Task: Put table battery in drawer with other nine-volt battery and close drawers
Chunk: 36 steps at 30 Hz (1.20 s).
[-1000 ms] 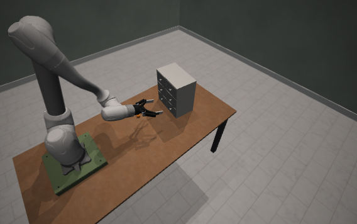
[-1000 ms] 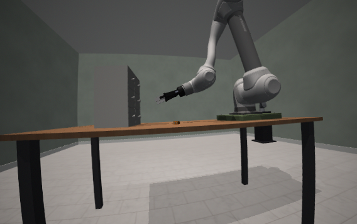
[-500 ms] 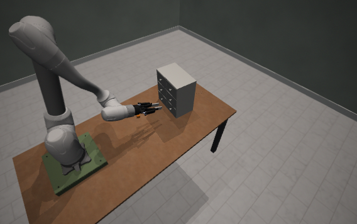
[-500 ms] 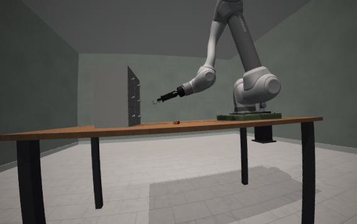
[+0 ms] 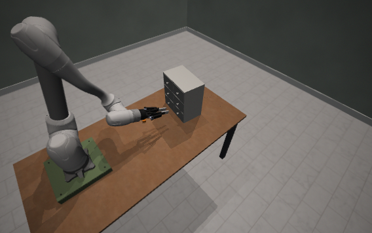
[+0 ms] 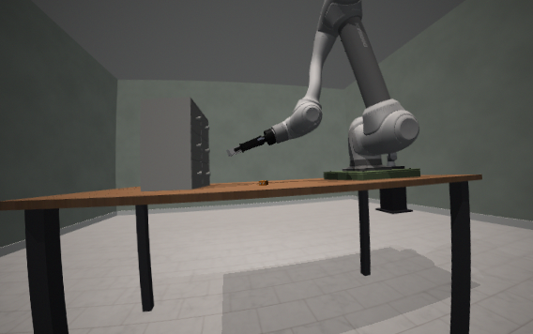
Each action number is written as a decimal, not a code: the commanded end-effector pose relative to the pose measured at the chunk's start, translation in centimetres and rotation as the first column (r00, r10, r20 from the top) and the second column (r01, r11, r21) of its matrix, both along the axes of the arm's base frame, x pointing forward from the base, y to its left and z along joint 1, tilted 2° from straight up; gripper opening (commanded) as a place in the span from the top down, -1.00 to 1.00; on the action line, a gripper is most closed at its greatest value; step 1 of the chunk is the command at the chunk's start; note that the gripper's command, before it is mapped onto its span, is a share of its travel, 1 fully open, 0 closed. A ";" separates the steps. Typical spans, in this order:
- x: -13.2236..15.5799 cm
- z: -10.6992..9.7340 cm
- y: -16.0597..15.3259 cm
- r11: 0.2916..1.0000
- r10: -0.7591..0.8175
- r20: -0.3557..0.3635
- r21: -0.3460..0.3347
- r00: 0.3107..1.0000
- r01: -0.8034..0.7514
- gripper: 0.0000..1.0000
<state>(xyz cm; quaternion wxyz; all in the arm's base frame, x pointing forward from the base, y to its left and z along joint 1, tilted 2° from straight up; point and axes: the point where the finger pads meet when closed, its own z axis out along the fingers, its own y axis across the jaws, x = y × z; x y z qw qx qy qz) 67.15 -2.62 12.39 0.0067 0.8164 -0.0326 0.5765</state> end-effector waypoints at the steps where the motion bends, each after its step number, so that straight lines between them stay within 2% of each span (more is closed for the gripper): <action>1: 0.3 -0.5 0.0 1.000 0.000 0.000 0.000 1.000 0.000 0.60; 7: 1.7 -2.5 0.0 1.000 0.000 0.000 0.000 1.000 0.000 0.60; 9: 1.7 -2.5 0.0 1.000 0.000 0.000 0.000 1.000 0.000 0.60; 23: 5.9 -8.6 -0.1 1.000 0.000 0.000 0.000 1.000 0.000 0.60; 36: 6.4 -9.4 -0.1 1.000 0.000 0.000 0.000 1.000 0.000 0.60</action>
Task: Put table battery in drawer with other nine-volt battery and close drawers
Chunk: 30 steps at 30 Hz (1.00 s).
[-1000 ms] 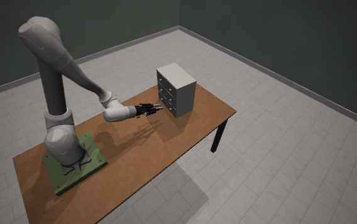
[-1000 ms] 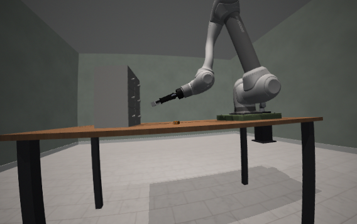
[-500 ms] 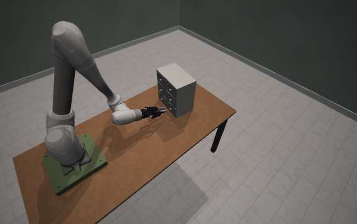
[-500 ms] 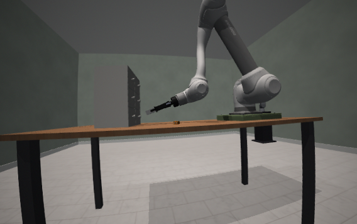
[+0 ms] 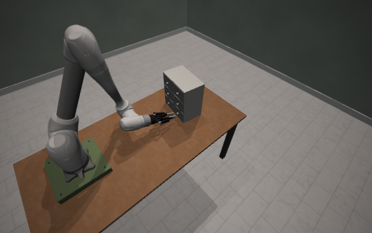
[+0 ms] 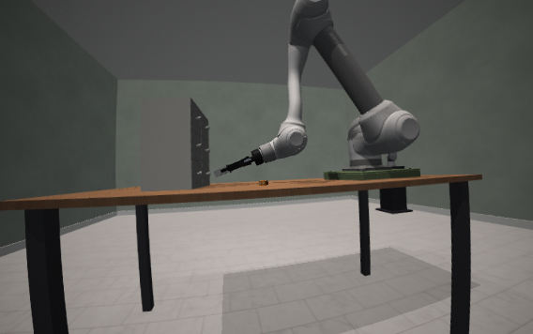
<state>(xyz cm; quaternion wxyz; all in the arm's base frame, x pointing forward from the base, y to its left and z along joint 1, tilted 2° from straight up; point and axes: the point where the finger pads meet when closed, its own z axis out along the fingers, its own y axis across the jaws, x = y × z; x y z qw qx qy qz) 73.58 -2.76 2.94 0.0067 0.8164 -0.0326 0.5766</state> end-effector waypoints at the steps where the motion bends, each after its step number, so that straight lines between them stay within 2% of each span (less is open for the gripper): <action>1: 0.0 0.0 0.0 1.000 0.000 0.000 0.000 1.000 0.000 0.60; 30: 0.6 0.0 0.0 1.000 0.000 0.000 0.000 1.000 0.000 0.60</action>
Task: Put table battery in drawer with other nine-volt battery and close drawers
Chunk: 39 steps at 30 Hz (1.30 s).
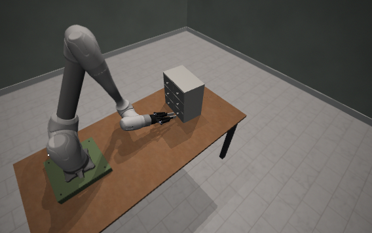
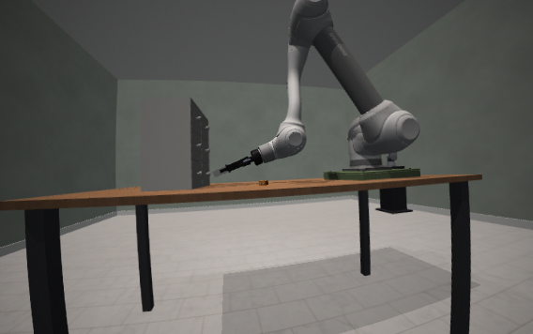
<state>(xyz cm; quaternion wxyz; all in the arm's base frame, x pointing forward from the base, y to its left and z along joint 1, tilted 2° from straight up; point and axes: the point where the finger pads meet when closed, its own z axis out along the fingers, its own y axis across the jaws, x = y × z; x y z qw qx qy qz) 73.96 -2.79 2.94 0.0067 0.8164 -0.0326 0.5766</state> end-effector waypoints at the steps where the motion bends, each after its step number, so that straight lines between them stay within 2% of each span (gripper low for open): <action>1: 0.4 0.0 0.0 1.000 0.000 0.000 0.000 1.000 0.000 0.60; 20: 2.9 0.0 -0.2 1.000 0.000 0.000 0.000 1.000 0.000 0.60; 39: 3.1 0.0 -0.2 1.000 0.000 0.000 0.000 1.000 0.000 0.60</action>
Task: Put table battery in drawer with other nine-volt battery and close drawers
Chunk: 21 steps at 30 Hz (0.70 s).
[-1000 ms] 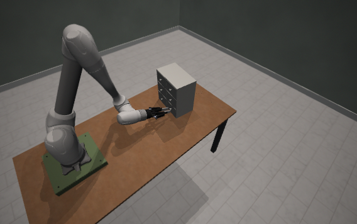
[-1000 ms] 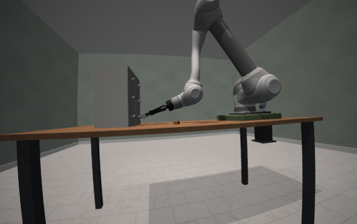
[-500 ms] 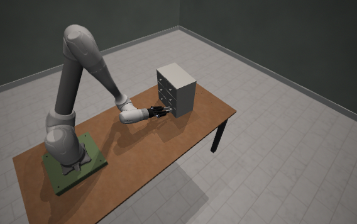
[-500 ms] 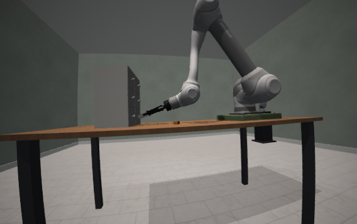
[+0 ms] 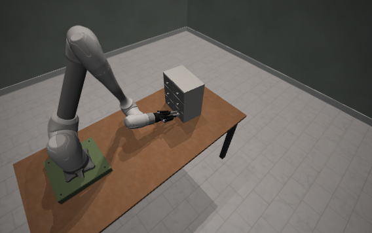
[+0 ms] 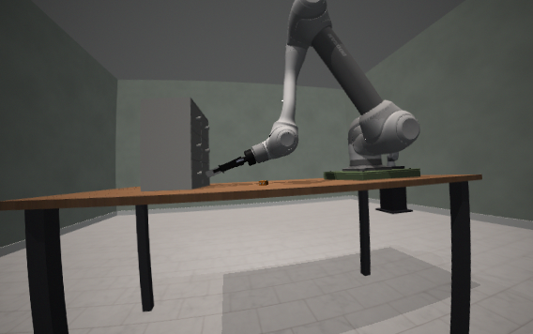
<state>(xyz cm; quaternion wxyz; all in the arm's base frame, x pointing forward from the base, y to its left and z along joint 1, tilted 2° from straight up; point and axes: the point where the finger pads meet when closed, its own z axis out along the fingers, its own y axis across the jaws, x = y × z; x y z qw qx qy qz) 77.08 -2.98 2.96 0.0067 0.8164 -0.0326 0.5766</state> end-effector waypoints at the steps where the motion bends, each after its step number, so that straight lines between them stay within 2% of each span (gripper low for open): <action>1: 0.0 0.0 0.0 1.000 0.000 0.000 0.000 1.000 0.000 0.60; 10: 0.0 0.0 0.0 1.000 0.000 0.000 0.000 1.000 0.000 0.60; 11: 0.0 0.0 0.0 1.000 0.000 0.000 0.000 1.000 0.000 0.84; 21: 0.0 0.0 0.0 1.000 0.000 0.000 0.000 1.000 0.000 0.84</action>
